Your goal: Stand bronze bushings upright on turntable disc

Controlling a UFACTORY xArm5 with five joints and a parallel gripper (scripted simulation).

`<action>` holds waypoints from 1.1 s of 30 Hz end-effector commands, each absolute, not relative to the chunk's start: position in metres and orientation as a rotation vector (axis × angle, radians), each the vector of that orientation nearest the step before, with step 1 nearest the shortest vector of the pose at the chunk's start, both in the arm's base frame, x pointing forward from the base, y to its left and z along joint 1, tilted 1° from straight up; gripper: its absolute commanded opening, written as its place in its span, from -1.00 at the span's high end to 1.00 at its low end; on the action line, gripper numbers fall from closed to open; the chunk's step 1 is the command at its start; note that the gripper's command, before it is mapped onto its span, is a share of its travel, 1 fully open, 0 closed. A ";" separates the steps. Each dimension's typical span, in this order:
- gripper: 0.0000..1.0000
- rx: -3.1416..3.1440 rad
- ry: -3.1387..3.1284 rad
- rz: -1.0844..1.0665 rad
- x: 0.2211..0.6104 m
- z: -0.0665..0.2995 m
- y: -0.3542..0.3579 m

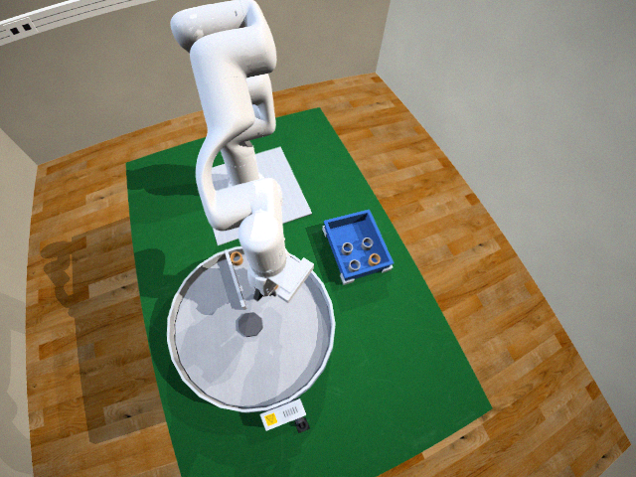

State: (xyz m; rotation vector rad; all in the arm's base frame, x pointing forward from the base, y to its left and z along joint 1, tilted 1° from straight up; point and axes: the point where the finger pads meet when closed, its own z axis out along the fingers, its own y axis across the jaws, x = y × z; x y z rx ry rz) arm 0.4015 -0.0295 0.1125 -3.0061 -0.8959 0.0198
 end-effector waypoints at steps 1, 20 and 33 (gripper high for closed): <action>1.00 -3.007 -0.896 0.015 0.402 0.113 -0.030; 1.00 -3.007 -0.896 0.015 0.402 0.092 -0.030; 1.00 -3.007 -0.896 0.015 0.402 0.084 -0.030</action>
